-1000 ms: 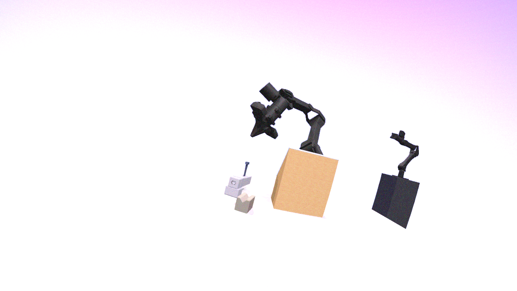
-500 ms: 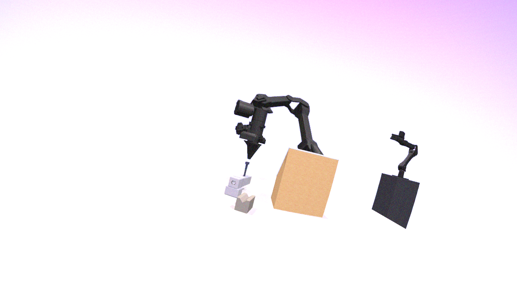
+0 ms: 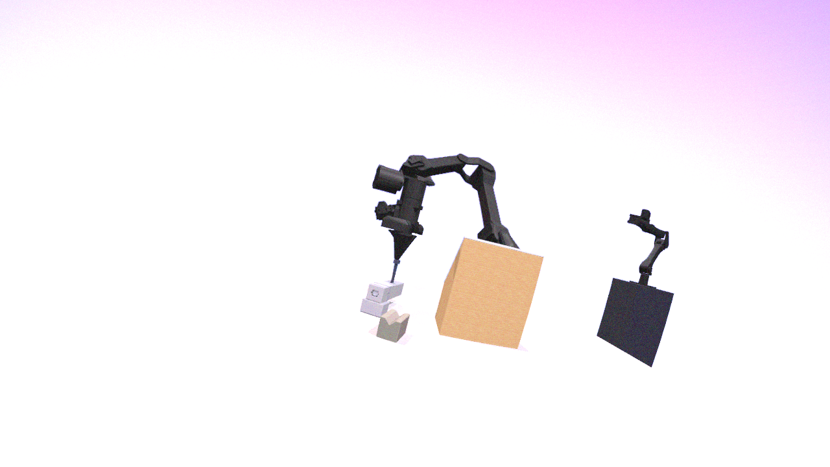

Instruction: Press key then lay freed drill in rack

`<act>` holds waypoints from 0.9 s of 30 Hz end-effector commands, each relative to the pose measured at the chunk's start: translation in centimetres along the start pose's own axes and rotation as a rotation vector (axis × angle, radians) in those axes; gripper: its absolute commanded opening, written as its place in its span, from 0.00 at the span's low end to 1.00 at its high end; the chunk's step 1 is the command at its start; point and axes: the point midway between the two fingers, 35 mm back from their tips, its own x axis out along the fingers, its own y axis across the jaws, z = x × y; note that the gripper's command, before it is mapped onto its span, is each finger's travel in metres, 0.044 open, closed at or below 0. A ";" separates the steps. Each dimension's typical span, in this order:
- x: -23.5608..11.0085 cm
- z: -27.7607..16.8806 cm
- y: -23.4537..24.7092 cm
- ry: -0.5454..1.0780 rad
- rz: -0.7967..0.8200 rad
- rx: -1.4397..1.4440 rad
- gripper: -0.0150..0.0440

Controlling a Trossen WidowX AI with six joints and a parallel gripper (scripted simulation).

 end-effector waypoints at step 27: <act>0.1 -0.5 -0.2 0.005 -0.007 -0.006 0.25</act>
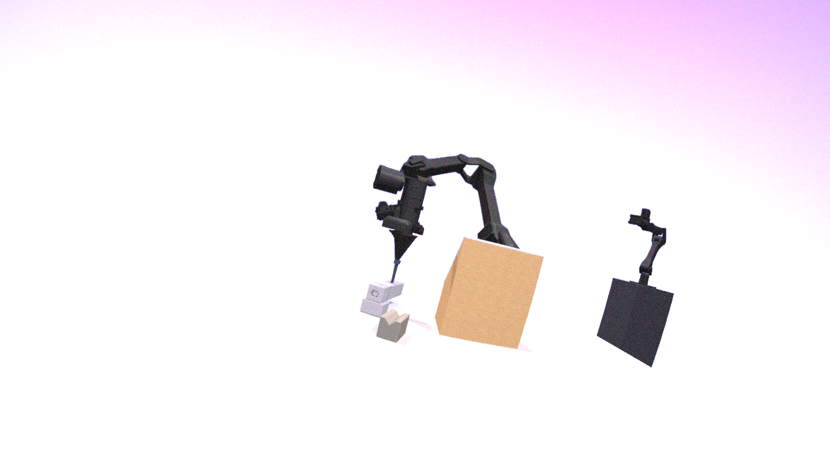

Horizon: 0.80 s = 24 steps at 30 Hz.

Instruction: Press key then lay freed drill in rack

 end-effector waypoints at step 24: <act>0.6 -0.6 0.0 0.008 -0.009 -0.003 0.25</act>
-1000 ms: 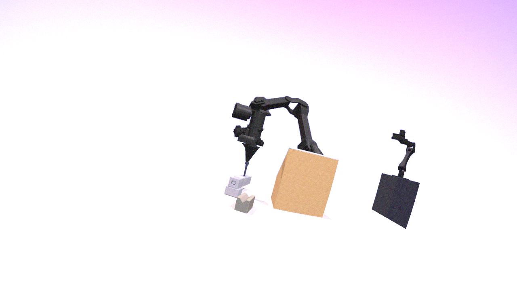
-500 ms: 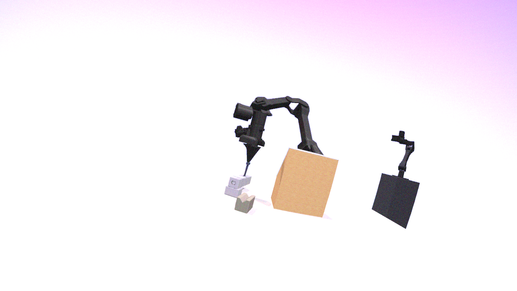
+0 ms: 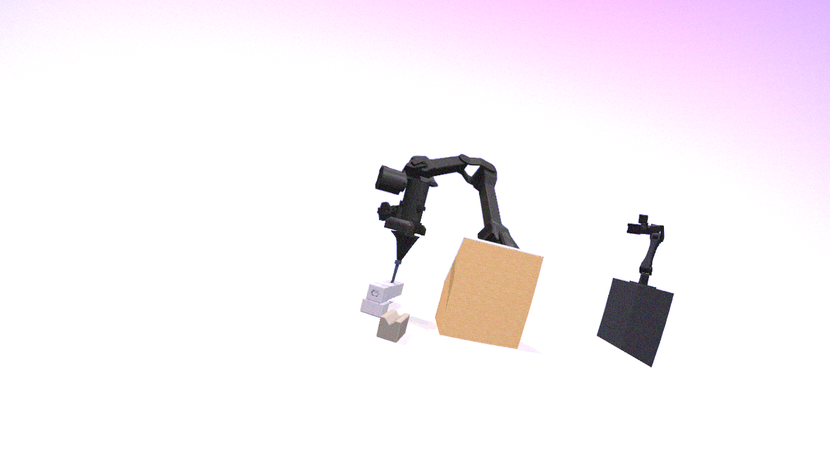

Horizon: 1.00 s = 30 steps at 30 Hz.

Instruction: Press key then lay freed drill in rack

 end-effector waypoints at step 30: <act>1.5 -0.2 0.0 0.009 -0.003 -0.002 0.25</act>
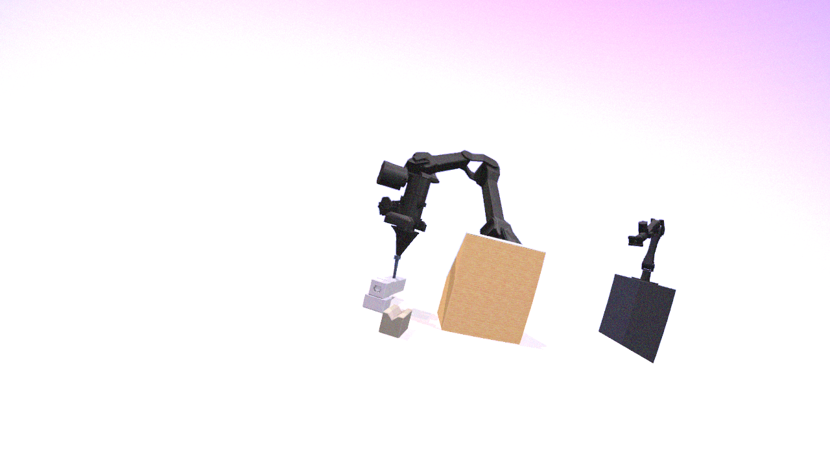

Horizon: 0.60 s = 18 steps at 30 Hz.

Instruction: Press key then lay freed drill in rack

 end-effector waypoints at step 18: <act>2.0 -1.0 0.0 0.037 -0.011 -0.008 0.25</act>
